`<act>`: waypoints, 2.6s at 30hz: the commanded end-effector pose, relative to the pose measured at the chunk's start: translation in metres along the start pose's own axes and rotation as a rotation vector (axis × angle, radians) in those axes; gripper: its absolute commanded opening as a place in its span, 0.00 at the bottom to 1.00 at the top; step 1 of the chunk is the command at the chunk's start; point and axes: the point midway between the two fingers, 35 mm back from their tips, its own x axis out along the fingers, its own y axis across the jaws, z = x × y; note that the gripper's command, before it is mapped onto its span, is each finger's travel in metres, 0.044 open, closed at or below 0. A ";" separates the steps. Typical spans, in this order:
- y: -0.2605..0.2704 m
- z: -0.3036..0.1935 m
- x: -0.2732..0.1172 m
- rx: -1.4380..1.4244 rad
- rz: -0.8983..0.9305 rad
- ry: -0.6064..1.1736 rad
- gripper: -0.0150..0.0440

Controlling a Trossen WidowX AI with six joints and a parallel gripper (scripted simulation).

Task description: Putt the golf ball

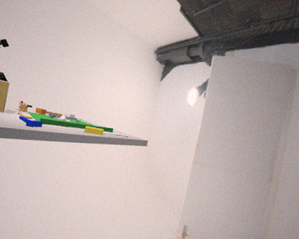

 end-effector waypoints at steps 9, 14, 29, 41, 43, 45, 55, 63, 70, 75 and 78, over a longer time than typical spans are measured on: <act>-0.090 -0.040 0.013 -0.056 -0.150 0.184 1.00; -0.147 -0.063 0.010 0.007 -0.295 0.234 1.00; -0.289 -0.216 -0.034 -0.255 -0.294 0.859 1.00; -0.329 -0.370 -0.145 -0.310 0.147 1.393 1.00; -0.327 -0.393 -0.170 -0.303 0.269 1.458 1.00; -0.322 -0.414 -0.195 -0.288 0.397 1.506 1.00; -0.264 -0.474 -0.327 -0.095 1.066 1.476 1.00; -0.254 -0.477 -0.344 -0.056 1.148 1.434 1.00; -0.248 -0.490 -0.351 -0.056 1.148 1.434 1.00; -0.243 -0.498 -0.355 -0.056 1.148 1.433 1.00; -0.239 -0.506 -0.359 -0.056 1.148 1.433 1.00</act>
